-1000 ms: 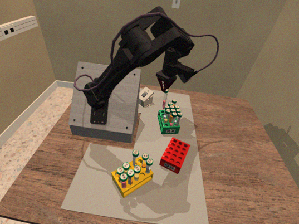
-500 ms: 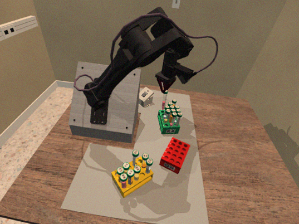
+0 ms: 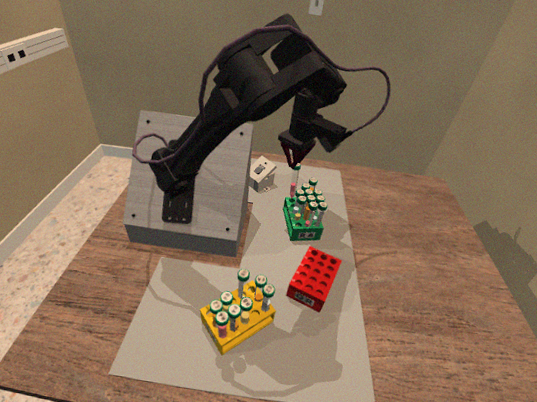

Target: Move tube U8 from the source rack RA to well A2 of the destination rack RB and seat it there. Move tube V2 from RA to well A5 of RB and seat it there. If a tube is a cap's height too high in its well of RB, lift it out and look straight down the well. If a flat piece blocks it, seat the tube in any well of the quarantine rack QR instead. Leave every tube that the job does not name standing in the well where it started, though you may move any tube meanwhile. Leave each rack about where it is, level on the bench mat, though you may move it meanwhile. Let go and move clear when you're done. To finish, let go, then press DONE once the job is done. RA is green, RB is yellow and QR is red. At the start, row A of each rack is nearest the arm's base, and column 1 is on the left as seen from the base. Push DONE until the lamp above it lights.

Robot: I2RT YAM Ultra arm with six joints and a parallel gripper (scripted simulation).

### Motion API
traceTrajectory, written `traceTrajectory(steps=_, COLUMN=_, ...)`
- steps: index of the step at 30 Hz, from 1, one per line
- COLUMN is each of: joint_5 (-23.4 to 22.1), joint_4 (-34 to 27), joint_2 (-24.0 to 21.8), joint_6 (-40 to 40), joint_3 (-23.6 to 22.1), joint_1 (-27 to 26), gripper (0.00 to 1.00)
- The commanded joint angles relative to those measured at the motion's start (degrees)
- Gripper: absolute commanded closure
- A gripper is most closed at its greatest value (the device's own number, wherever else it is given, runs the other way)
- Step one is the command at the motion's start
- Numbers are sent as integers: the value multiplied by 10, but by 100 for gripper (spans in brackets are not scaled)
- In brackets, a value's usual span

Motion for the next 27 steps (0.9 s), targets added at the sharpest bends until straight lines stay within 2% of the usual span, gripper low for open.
traceTrajectory(steps=1, joint_5=11, joint_4=7, joint_2=-5, joint_6=-7, joint_3=-11, joint_1=1, gripper=100)
traceTrajectory(steps=8, joint_5=12, joint_4=12, joint_2=8, joint_6=-10, joint_3=-13, joint_1=0, gripper=100)
traceTrajectory(steps=19, joint_5=13, joint_4=18, joint_2=-3, joint_6=-12, joint_3=-22, joint_1=-2, gripper=100)
traceTrajectory(steps=27, joint_5=15, joint_4=28, joint_2=7, joint_6=-15, joint_3=-22, joint_1=-5, gripper=100)
